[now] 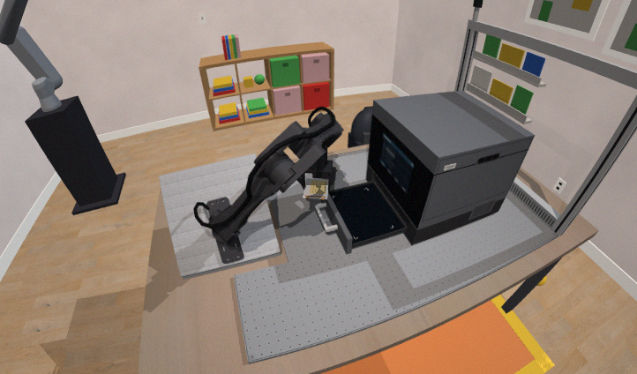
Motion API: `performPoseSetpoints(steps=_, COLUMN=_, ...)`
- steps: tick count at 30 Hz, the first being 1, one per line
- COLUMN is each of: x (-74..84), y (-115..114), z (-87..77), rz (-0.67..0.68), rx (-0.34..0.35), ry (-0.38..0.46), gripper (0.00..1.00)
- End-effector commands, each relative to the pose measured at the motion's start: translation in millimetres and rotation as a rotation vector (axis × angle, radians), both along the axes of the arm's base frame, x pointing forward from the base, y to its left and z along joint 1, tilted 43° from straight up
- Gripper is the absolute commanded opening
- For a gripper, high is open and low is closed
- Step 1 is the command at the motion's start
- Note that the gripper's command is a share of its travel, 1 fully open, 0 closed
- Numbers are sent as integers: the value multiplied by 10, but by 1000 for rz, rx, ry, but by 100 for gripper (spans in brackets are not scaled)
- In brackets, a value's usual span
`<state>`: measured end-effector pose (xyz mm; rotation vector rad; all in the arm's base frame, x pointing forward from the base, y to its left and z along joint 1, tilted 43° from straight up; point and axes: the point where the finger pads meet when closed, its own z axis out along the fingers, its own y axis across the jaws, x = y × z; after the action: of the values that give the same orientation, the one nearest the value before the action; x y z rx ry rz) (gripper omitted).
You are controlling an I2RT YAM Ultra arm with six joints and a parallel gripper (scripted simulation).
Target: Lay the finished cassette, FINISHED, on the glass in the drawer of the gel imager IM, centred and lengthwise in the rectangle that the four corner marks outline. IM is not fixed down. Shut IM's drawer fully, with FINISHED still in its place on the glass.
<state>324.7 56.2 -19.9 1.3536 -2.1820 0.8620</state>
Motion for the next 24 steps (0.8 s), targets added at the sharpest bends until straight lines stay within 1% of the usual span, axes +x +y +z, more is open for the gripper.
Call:
performPoseSetpoints(steps=1, x=49, y=-101, z=220, rz=165, rx=16, ry=123, gripper=0)
performPoseSetpoints(steps=5, x=115, y=-240, z=346, rz=261, rx=19, ry=216, gripper=0)
performPoseSetpoints(steps=6, x=175, y=-255, z=400, rz=286, rx=23, ry=225, gripper=0)
performPoseSetpoints(steps=7, x=247, y=-266, z=464, rz=306, rx=28, ry=225, gripper=0)
performPoseSetpoints(steps=8, x=280, y=-295, z=509, rz=306, rx=29, ry=220, gripper=0)
performPoseSetpoints(steps=10, x=308, y=-369, z=576, rz=306, rx=27, ry=223, gripper=0)
performPoseSetpoints(steps=12, x=308, y=-369, z=576, rz=306, rx=27, ry=223, gripper=0)
performPoseSetpoints(steps=13, x=310, y=-385, z=590, rz=302, rx=44, ry=227, gripper=0)
performPoseSetpoints(steps=17, x=379, y=-552, z=741, rz=305, rx=24, ry=229, gripper=0)
performPoseSetpoints(steps=19, x=374, y=-544, z=734, rz=303, rx=33, ry=230, gripper=0)
performPoseSetpoints(steps=20, x=370, y=-472, z=729, rz=321, rx=34, ry=231, gripper=0)
performPoseSetpoints(steps=22, x=335, y=-473, z=704, rz=321, rx=37, ry=244, gripper=0)
performPoseSetpoints(steps=24, x=332, y=-474, z=699, rz=321, rx=36, ry=245, gripper=0)
